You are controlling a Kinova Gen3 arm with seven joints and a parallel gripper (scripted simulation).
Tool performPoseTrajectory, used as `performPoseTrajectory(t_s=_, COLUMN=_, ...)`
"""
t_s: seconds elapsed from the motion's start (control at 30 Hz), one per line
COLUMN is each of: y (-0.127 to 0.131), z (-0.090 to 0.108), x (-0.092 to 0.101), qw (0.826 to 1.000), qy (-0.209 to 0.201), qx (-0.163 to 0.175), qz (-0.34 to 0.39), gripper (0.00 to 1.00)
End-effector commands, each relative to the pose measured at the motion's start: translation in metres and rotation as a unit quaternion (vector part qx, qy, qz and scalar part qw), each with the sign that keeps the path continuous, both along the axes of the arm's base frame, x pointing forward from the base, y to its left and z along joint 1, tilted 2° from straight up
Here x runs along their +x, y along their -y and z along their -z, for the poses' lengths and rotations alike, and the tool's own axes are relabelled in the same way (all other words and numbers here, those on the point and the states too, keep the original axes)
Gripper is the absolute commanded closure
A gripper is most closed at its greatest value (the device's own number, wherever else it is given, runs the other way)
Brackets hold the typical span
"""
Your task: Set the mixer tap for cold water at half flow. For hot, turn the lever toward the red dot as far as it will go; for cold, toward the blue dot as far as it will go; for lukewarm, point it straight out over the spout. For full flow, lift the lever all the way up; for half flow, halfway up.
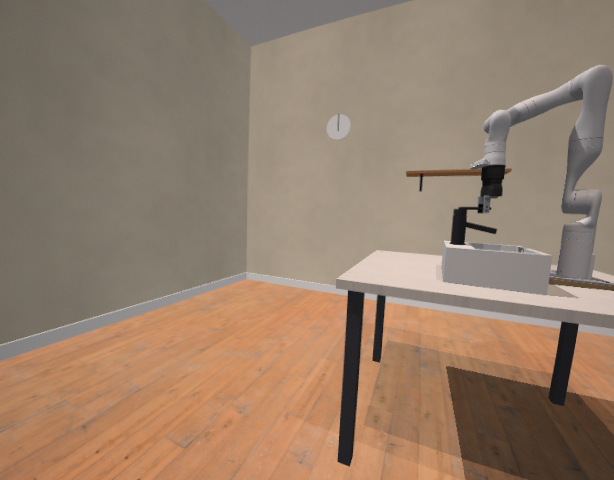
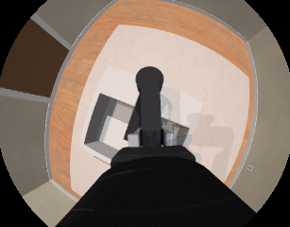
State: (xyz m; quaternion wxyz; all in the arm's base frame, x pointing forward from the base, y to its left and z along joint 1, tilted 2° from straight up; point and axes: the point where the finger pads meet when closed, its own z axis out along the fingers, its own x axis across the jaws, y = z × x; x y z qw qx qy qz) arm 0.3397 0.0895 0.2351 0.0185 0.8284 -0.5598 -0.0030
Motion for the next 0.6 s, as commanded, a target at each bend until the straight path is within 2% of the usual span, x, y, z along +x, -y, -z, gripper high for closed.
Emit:
performPoseTrajectory(t_s=0.0, y=0.001, z=-0.001, x=0.001, qw=1.000, qy=0.000, qx=0.001, qz=-0.008, gripper=1.00)
performPoseTrajectory(t_s=0.57, y=0.016, z=-0.001, x=0.008, qw=0.995, qy=-0.003, qx=0.004, qz=-0.098, gripper=1.00)
